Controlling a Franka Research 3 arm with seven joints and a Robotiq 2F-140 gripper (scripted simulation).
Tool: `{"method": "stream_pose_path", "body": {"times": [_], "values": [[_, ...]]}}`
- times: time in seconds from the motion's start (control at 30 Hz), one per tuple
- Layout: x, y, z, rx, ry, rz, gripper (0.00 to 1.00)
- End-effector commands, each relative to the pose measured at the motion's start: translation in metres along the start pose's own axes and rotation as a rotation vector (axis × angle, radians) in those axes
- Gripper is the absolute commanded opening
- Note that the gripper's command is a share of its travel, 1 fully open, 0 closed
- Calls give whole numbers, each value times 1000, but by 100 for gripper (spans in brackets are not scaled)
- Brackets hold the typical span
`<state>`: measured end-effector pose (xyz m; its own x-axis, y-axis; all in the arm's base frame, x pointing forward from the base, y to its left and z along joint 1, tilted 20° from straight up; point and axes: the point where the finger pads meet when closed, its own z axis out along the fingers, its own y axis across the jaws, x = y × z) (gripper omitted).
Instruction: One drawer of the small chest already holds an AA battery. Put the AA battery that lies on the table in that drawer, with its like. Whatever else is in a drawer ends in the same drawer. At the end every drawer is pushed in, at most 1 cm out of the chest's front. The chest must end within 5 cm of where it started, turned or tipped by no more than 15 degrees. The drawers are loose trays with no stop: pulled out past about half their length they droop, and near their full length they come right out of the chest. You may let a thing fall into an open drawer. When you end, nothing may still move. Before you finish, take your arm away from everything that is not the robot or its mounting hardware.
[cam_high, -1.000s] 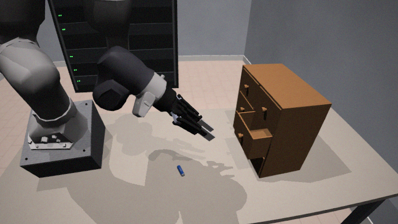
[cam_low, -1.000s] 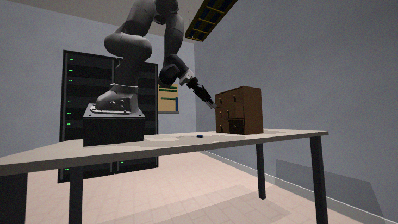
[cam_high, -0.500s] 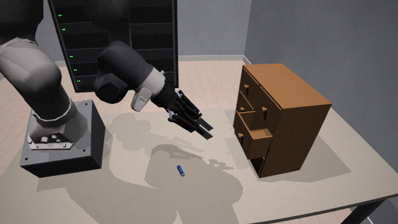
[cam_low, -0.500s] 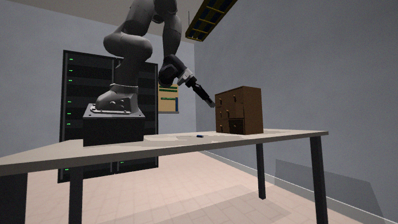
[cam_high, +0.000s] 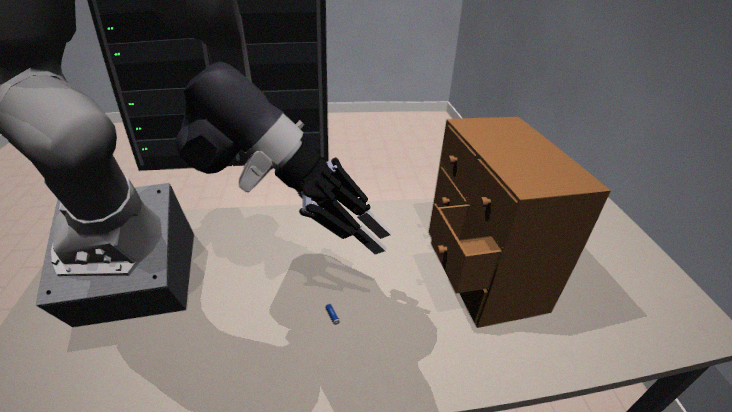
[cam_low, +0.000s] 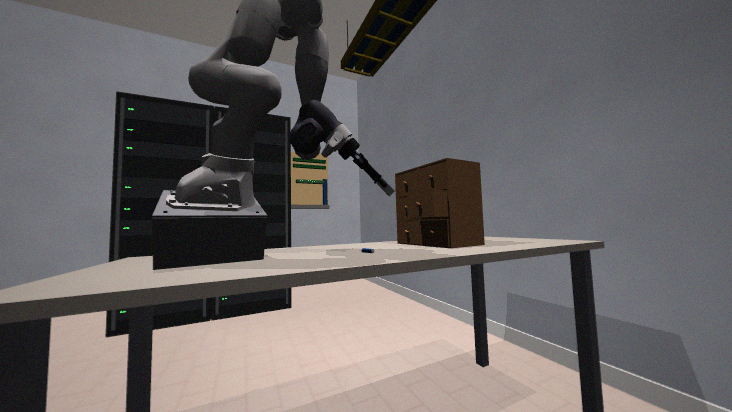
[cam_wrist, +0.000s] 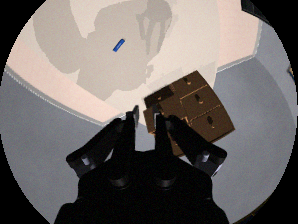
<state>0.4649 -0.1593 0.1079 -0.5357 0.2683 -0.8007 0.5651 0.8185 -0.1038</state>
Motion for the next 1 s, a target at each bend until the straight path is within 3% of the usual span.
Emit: {"method": "stream_pose_path", "body": {"times": [0.0,0.97], "values": [[1,-6,-2,51,9,113,20],[0,-10,-26,263,8,618,20]]}}
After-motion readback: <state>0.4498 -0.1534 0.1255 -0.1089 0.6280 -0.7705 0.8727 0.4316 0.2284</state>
